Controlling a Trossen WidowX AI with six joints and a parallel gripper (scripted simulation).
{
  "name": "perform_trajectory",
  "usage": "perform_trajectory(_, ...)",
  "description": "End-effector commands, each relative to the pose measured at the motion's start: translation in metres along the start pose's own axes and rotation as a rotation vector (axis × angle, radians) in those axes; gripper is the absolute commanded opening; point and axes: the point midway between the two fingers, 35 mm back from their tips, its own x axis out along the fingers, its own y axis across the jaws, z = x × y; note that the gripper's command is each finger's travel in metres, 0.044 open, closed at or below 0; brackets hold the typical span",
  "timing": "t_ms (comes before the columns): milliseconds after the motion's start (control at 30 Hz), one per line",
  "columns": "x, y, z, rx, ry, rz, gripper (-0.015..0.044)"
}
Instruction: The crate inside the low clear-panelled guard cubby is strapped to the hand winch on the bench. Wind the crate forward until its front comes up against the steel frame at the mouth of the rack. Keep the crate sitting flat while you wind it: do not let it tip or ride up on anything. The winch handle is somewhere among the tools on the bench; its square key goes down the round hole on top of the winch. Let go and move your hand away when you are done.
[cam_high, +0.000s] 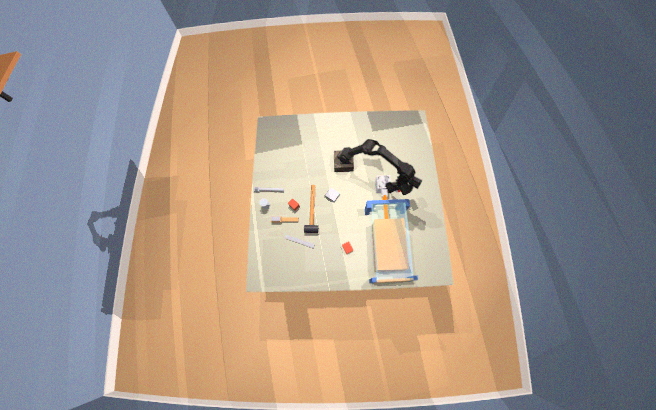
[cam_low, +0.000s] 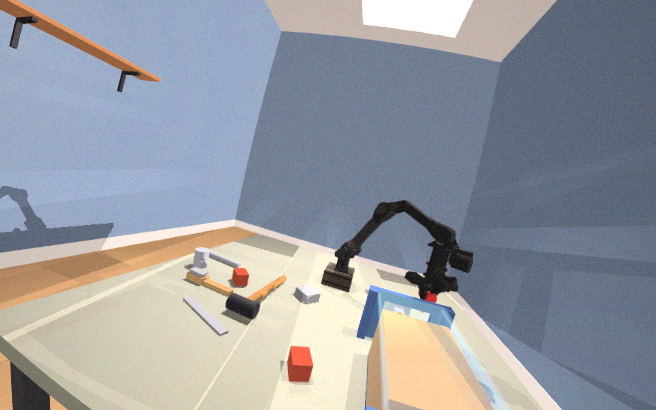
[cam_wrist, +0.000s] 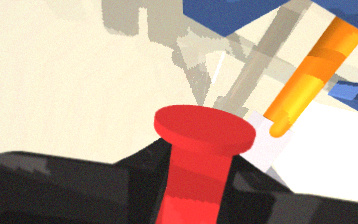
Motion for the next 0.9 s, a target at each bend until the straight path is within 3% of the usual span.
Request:
perform_trajectory(0,0.000,0.021,-0.019,-0.034,0.030,0.028,0.0000)
perform_trajectory(867,-0.001,0.039,-0.048,-0.034,0.032,0.030,0.0000)
